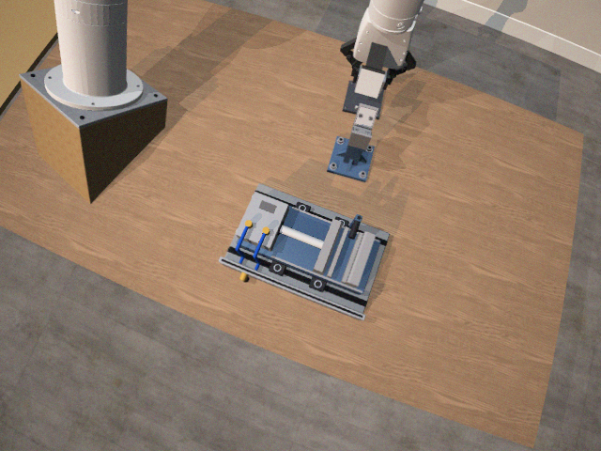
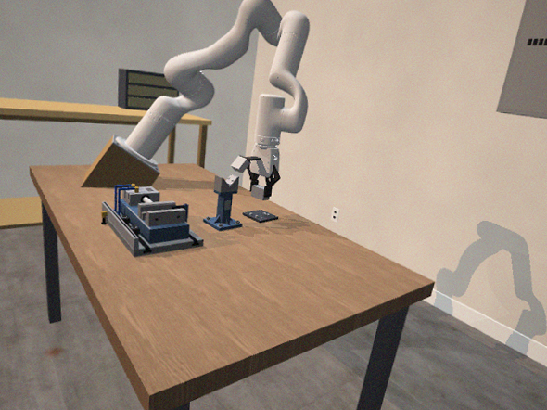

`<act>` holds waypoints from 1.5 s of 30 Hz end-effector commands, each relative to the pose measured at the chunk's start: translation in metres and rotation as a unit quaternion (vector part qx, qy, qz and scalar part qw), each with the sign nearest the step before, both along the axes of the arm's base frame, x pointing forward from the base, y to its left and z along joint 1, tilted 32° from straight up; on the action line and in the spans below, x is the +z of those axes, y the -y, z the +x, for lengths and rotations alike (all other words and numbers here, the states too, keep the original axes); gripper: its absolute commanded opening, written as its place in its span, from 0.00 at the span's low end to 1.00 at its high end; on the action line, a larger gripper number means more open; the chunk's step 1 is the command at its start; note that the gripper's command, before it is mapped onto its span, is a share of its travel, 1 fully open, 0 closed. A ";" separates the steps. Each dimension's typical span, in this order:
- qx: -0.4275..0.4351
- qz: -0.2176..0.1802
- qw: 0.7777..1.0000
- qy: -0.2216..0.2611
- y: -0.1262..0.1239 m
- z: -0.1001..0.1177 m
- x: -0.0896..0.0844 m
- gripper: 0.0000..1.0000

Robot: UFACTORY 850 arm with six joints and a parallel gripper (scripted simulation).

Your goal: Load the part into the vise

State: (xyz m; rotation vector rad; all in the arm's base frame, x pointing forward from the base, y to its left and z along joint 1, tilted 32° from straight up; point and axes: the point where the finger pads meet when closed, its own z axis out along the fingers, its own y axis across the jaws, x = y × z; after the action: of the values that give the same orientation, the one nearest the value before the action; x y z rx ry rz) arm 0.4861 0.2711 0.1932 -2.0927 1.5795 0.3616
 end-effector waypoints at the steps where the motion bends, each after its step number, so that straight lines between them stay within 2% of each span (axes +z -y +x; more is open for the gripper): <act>1: 0.000 0.000 1.000 0.000 0.004 0.000 0.007 0.00; 15: 0.000 0.000 1.000 0.000 0.034 -0.005 0.055 0.00; 17: 0.000 0.000 1.000 0.000 0.034 -0.005 0.055 0.00; 31: 0.000 0.000 1.000 0.000 0.062 -0.009 0.099 0.00; 45: 0.000 0.000 1.000 0.000 0.074 -0.011 0.119 0.00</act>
State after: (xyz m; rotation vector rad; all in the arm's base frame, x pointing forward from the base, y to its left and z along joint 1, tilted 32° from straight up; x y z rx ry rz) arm 0.4744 0.1984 0.3092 -2.0934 1.5803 0.3634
